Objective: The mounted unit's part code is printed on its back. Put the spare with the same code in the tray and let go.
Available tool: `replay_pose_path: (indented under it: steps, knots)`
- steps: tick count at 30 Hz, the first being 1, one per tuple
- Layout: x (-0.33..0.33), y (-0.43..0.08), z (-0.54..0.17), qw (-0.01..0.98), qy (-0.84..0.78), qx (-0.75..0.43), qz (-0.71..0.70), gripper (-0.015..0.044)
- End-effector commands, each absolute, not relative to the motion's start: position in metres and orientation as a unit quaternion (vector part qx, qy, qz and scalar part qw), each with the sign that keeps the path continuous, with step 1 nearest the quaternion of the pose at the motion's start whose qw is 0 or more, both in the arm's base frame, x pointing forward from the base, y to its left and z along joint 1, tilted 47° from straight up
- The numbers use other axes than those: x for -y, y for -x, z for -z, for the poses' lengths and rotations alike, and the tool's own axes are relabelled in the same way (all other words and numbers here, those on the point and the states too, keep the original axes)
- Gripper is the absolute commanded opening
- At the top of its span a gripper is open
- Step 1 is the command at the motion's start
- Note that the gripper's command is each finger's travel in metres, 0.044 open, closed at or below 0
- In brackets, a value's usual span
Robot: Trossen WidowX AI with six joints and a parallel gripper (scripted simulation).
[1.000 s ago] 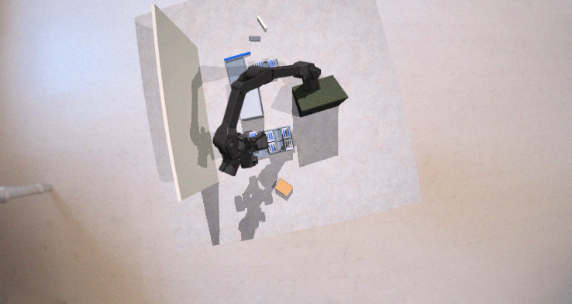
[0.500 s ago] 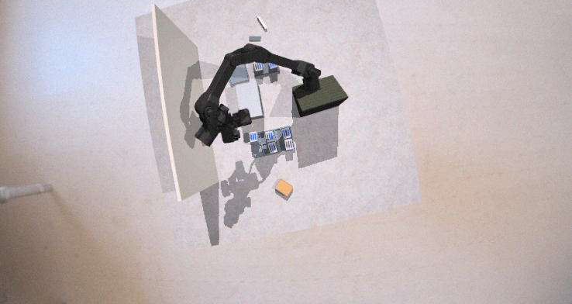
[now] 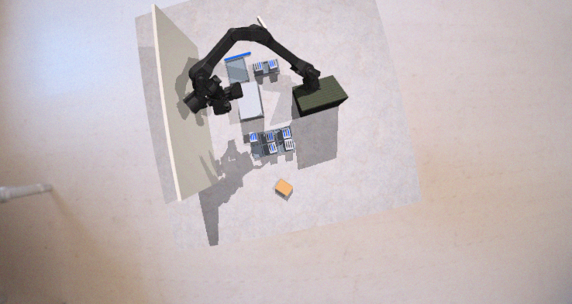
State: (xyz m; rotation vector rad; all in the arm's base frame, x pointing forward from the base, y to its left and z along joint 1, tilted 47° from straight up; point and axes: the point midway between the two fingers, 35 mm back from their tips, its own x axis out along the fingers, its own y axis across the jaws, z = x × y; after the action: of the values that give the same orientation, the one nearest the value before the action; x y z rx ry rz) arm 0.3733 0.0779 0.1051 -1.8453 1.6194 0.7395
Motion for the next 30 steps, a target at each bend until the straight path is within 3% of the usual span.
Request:
replay_pose_path:
  steps: [1,22,30]
  knots:
    - [-0.058,-0.37,-0.124,0.278,0.693,-0.605,-0.276,0.0]
    - [0.049,-0.324,-0.214,0.262,0.696,-0.618,-0.255,0.0]
    - [0.054,-0.322,-0.215,0.262,0.696,-0.619,-0.254,0.0]
